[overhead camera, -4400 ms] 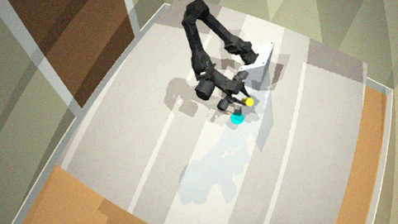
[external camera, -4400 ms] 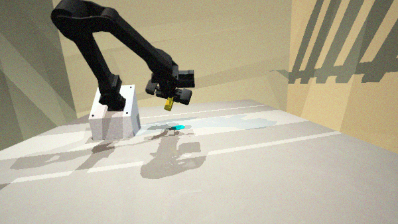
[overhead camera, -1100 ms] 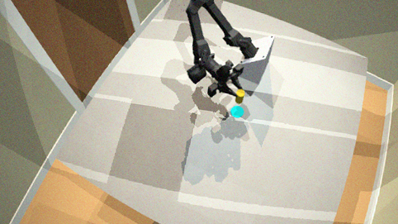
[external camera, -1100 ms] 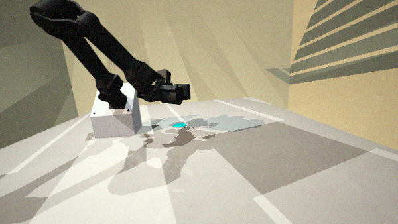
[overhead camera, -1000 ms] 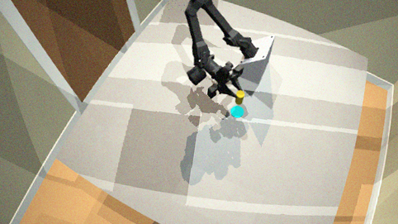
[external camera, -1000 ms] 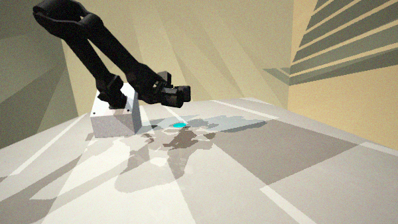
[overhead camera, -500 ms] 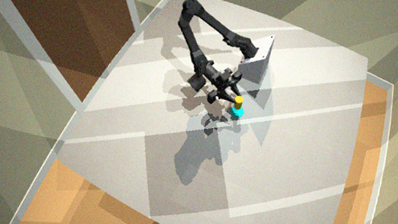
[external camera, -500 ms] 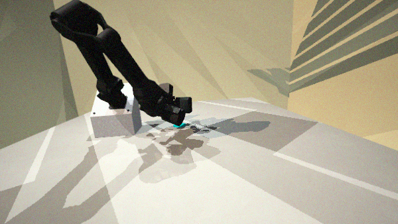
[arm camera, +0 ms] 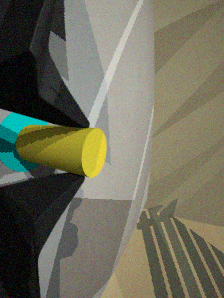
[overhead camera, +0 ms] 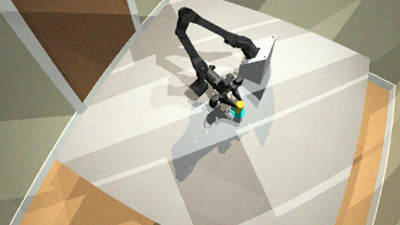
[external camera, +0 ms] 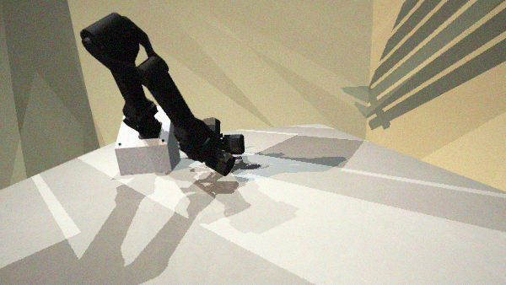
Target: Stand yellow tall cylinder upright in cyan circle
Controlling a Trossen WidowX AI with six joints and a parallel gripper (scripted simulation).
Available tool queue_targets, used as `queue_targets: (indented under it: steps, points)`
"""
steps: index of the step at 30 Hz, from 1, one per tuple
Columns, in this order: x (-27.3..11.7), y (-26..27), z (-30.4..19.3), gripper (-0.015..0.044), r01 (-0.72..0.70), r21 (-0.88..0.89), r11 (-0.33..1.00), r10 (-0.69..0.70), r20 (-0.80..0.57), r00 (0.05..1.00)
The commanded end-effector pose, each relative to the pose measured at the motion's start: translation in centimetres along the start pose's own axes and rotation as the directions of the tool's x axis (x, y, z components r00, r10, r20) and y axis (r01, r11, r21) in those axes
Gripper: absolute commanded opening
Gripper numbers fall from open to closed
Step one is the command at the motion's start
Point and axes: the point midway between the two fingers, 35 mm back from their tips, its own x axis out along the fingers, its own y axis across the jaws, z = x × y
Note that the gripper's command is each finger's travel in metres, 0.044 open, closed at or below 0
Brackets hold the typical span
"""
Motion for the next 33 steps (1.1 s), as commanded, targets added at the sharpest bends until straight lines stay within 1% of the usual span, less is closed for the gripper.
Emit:
queue_targets:
  steps: [1, 11, 22, 28, 33]
  points:
    - [0.1, -0.1, -0.6, 0.0105, -0.006, -0.019, 1.0, 0.005, -0.02, 1.0]
    - [0.1, -0.1, -0.6, 0.0105, -0.006, -0.019, 1.0, 0.005, -0.02, 1.0]
    - [0.1, -0.1, -0.6, 0.0394, -0.006, -0.019, 1.0, 0.005, -0.02, 1.0]
    - [0.0, -0.2, -0.2, 0.04, -0.004, -0.018, 1.0, 0.004, -0.018, 1.0]
    - [-0.4, -0.6, 2.5, 0.04, 0.005, -0.005, 1.0, -0.005, -0.005, 1.0]
